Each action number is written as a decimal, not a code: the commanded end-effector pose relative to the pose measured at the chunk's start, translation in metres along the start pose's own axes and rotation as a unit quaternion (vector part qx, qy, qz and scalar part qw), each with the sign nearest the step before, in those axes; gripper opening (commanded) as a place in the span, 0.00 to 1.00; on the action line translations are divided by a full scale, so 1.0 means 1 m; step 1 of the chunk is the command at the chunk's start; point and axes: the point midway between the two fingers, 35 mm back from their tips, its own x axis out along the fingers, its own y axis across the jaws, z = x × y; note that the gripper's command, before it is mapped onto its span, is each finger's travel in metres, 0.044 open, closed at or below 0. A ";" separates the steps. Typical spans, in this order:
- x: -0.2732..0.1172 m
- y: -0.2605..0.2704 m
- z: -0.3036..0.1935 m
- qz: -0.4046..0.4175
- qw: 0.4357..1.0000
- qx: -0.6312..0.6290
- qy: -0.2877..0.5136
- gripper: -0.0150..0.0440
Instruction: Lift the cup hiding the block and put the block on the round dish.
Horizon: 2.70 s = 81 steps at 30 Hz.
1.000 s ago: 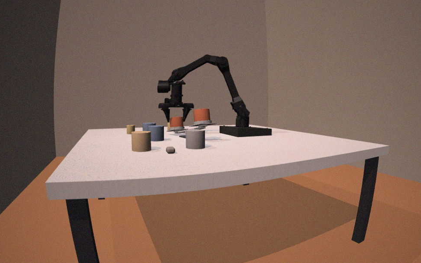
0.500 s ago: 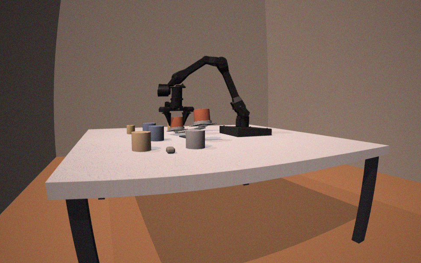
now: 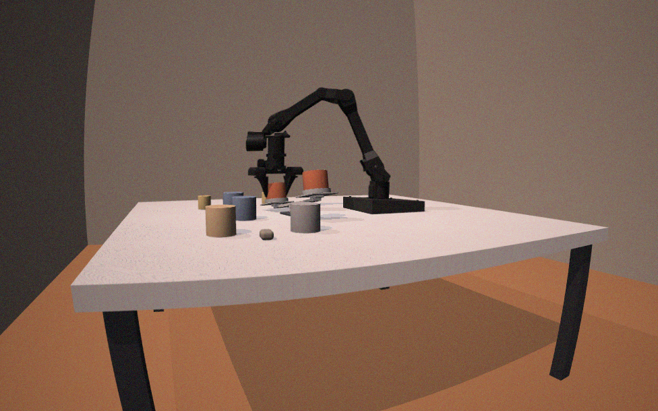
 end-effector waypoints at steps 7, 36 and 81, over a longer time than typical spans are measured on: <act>-0.012 0.002 0.002 -0.001 1.000 -0.002 -0.001 0.25; -0.049 0.007 0.004 -0.001 1.000 -0.002 -0.001 0.25; -0.108 0.004 0.002 -0.001 1.000 -0.002 -0.001 0.25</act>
